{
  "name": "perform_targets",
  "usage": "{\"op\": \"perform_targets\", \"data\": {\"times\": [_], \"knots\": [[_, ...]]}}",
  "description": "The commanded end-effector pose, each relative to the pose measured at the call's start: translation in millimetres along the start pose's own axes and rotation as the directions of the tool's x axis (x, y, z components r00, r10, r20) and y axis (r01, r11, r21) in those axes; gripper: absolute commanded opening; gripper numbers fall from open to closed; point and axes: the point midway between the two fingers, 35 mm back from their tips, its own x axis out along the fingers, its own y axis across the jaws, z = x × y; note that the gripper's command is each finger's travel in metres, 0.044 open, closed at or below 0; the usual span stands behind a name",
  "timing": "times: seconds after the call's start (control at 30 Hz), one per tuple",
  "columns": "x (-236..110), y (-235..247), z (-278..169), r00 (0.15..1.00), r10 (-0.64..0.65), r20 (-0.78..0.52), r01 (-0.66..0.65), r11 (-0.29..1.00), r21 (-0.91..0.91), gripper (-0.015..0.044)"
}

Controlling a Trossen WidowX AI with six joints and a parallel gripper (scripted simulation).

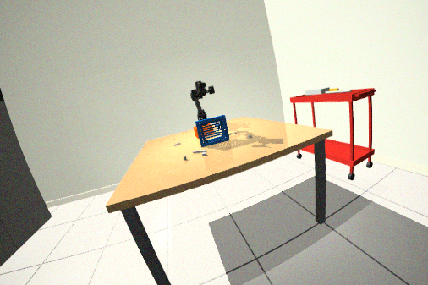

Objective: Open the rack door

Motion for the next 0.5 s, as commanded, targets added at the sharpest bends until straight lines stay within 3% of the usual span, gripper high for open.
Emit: {"op": "perform_targets", "data": {"times": [0.0,0.1,0.47], "knots": [[1,0,-1,1.000,0.000,-0.005,0.000,1.000,0.001,0.0374],[8,2,-9,0.997,0.005,-0.071,-0.004,1.000,0.013,0.0297],[33,11,-49,0.926,0.029,-0.378,-0.004,0.998,0.065,0.0297]]}}
